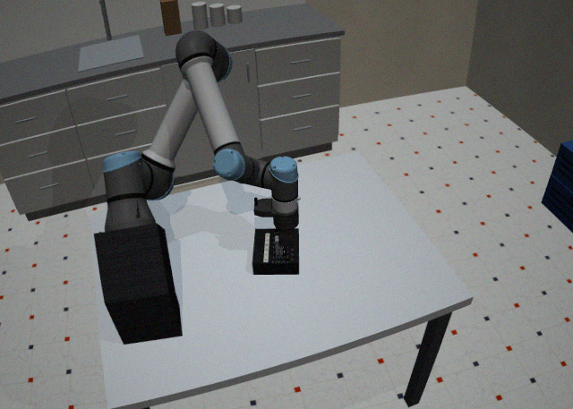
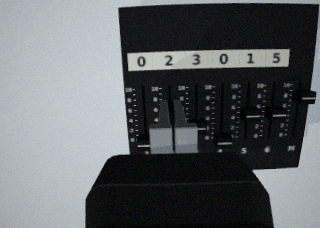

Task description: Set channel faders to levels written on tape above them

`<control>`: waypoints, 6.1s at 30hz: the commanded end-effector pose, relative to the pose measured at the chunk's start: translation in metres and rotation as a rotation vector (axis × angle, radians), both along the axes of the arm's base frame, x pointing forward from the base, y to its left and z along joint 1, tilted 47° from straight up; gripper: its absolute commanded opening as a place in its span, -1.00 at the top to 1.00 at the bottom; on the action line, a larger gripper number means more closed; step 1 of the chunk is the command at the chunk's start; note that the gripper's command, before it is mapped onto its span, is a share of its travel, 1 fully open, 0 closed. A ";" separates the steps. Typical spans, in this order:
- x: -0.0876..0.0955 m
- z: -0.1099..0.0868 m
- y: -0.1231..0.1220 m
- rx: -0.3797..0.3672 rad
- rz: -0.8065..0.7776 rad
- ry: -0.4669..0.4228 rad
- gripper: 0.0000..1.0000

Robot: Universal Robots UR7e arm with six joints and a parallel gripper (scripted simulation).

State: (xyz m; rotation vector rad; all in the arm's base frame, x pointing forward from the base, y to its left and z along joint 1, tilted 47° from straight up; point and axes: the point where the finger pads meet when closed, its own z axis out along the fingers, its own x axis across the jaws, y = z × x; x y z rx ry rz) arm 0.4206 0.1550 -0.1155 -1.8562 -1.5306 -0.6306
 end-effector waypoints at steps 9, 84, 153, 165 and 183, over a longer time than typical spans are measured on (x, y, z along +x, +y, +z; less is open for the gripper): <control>0.001 0.000 -0.001 -0.001 -0.001 -0.002 1.00; -0.003 0.028 -0.029 -0.001 -0.001 -0.002 1.00; -0.004 0.071 0.024 -0.001 -0.001 -0.002 1.00; -0.004 0.066 0.029 -0.001 -0.001 -0.002 1.00; -0.004 0.060 0.036 -0.001 -0.001 -0.002 1.00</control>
